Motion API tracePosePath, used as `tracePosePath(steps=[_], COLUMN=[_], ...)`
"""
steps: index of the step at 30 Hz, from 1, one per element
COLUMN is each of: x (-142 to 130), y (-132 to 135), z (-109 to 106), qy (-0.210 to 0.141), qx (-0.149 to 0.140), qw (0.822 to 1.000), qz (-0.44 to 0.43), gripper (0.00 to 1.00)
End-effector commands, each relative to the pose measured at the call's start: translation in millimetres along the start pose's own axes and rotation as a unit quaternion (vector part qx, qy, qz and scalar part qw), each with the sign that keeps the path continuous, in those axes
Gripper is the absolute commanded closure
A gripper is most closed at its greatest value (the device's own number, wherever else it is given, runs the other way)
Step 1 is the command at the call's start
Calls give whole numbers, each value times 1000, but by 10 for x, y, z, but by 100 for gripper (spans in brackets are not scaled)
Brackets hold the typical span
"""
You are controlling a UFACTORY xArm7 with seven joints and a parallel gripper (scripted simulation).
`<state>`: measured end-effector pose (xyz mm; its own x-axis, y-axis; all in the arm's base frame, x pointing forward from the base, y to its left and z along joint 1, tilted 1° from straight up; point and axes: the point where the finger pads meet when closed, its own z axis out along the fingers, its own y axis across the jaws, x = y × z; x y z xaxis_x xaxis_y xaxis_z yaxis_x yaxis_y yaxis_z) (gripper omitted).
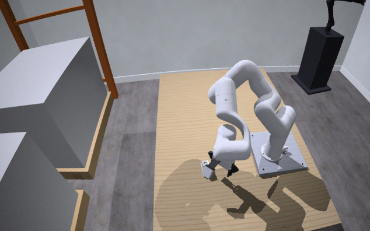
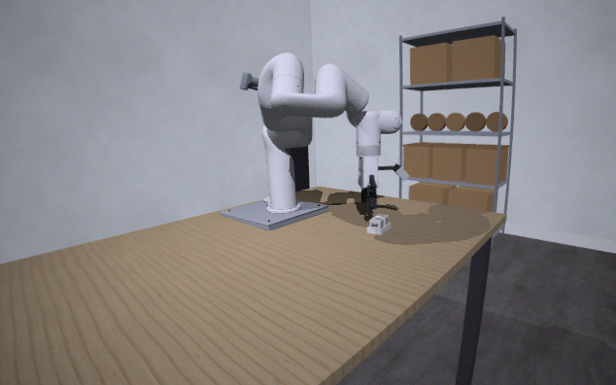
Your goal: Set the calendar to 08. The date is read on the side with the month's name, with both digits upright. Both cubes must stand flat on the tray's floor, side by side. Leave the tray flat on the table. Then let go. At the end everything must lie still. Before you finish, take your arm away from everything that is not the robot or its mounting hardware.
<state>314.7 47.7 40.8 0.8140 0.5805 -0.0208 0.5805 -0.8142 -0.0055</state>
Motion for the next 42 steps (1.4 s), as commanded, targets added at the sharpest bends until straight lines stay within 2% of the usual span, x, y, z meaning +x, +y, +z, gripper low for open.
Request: tracePosePath(steps=[1, 4, 8, 12, 15, 21, 26, 29, 35, 40, 42], x=[31, 96, 100, 112, 183, 193, 207, 279, 288, 302, 358], y=[62, 243, 254, 289, 488, 514, 555, 753, 779, 821, 976], z=[-9, -8, -8, -8, -7, -7, -7, -6, -6, -6, -5], qy=[0, 0, 0, 0, 0, 0, 0, 0, 0, 0, 0], qx=[2, 2, 2, 2, 2, 2, 2, 2, 2, 2, 2], qw=[999, 999, 998, 992, 991, 991, 977, 976, 975, 954, 953], qz=[-45, -45, -58, -127, -132, -136, -215, -218, -222, -301, -302], gripper=[0, 0, 0, 0, 0, 0, 0, 0, 0, 0, 0])
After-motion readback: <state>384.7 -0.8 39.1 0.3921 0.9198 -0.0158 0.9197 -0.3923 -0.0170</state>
